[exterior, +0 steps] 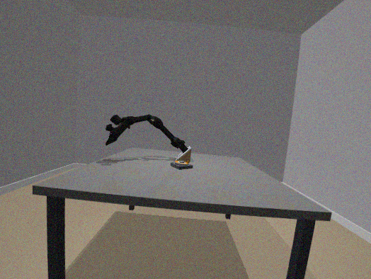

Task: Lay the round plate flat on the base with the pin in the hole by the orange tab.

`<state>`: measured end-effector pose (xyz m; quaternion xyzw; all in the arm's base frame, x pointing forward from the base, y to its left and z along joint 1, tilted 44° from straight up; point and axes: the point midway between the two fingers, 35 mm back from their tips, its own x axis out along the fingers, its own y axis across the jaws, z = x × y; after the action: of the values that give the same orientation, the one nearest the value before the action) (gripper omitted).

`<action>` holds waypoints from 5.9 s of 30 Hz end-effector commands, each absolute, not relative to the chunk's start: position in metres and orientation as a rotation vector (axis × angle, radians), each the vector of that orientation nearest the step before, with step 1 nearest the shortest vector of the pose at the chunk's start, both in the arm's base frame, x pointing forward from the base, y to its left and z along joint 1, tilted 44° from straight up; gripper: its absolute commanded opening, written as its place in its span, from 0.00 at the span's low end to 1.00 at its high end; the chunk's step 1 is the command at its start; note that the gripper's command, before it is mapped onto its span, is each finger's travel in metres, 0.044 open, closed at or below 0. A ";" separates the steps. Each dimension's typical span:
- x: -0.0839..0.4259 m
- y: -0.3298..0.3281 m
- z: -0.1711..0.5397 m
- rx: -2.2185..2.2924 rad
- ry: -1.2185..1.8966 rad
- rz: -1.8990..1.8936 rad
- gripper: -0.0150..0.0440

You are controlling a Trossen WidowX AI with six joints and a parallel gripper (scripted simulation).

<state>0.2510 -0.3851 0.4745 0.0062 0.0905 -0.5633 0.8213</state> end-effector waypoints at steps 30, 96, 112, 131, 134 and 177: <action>0.348 -0.048 0.069 -0.101 1.311 -0.737 0.25; 0.271 -0.021 -0.016 -0.485 1.478 -0.709 0.25; 0.278 -0.021 -0.016 -0.485 1.478 -0.709 0.25; 0.279 -0.021 -0.016 -0.485 1.478 -0.709 0.25; 0.279 -0.021 -0.016 -0.485 1.478 -0.709 0.25; 0.285 -0.023 -0.015 -0.485 1.477 -0.710 0.25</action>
<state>0.2780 -0.0213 -0.0168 -0.2175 0.6606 -0.3094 0.6485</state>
